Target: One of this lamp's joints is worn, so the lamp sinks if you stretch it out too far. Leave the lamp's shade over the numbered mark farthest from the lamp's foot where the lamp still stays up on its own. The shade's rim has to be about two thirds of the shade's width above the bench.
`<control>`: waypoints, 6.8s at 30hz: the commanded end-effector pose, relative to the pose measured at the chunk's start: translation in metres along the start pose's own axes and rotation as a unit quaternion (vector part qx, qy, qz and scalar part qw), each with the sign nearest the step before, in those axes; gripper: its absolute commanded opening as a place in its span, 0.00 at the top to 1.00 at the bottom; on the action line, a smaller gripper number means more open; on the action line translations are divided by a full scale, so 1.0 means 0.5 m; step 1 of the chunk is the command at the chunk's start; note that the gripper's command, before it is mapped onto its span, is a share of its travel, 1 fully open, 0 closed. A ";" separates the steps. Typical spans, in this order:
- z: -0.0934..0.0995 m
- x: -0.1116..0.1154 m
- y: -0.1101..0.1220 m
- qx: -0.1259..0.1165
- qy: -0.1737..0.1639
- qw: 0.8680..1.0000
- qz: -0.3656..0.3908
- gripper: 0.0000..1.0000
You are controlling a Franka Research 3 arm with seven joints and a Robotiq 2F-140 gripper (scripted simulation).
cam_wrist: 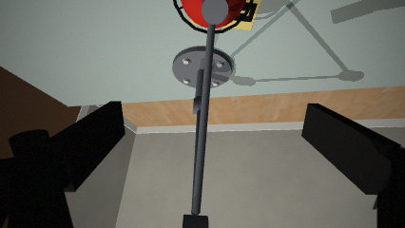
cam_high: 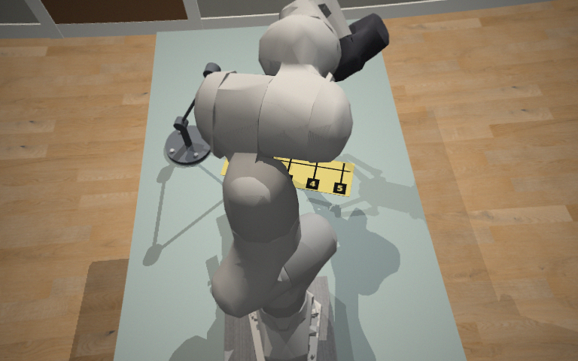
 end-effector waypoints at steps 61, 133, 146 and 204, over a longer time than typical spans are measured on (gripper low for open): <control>-0.179 -0.015 0.007 0.007 0.056 0.997 -0.054 0.00; -0.212 -0.056 0.006 0.001 0.055 0.997 -0.048 0.90; -0.178 -0.100 0.011 0.000 0.055 0.998 -0.043 0.90; -0.143 -0.143 0.010 0.003 0.054 0.998 -0.040 0.90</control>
Point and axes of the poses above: the point where the finger pads meet when closed, its own z axis back along the fingers, its own y axis across the jaws, x = y × z, the point moved 3 cm from there along z, back along the fingers, and after that the axes turned 6 degrees about z, right-handed, at the moved point
